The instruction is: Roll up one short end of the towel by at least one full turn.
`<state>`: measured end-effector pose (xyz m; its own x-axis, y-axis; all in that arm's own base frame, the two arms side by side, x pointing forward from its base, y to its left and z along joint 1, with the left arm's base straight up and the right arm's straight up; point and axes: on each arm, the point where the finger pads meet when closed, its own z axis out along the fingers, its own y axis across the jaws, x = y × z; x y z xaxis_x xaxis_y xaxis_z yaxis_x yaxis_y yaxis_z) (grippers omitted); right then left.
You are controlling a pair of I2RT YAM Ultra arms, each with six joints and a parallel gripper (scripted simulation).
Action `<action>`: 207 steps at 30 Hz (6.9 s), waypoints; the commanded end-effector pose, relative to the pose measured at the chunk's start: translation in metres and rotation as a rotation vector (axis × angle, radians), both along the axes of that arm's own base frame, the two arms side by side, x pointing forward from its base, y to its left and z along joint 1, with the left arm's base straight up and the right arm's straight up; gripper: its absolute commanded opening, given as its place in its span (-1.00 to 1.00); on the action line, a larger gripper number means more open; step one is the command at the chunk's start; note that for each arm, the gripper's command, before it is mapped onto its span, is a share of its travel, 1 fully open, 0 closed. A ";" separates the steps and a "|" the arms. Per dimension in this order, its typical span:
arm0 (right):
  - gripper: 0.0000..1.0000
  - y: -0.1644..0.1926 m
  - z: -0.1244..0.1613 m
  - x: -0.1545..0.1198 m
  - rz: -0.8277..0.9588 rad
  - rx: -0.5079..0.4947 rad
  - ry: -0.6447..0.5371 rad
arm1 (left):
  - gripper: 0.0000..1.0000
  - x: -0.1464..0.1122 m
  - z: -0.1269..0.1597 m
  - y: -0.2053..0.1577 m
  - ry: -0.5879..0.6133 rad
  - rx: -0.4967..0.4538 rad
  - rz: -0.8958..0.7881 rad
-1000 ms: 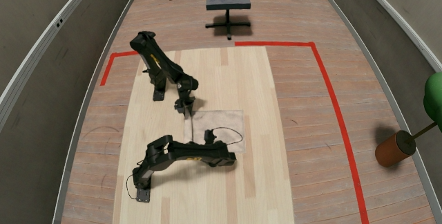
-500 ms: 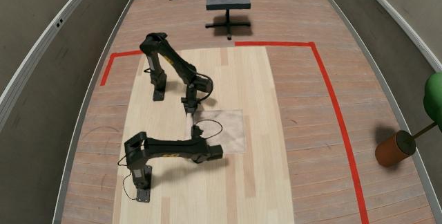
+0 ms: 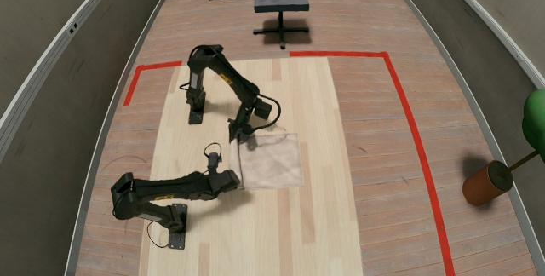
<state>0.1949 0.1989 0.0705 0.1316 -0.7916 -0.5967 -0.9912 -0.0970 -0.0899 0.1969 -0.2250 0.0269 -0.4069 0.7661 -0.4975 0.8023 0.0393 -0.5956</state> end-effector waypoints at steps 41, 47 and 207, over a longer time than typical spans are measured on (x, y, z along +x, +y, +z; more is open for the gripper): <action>0.96 0.013 -0.043 0.035 -0.006 0.077 -0.253 | -0.41 -0.009 -0.001 0.001 0.147 -0.013 -0.030; 0.53 0.015 -0.044 0.036 -0.006 0.077 -0.253 | -0.41 -0.009 -0.001 0.001 0.147 -0.013 -0.030; -0.46 0.015 -0.044 0.036 -0.029 -0.076 0.871 | -0.28 -0.009 0.002 0.000 -0.987 0.019 0.007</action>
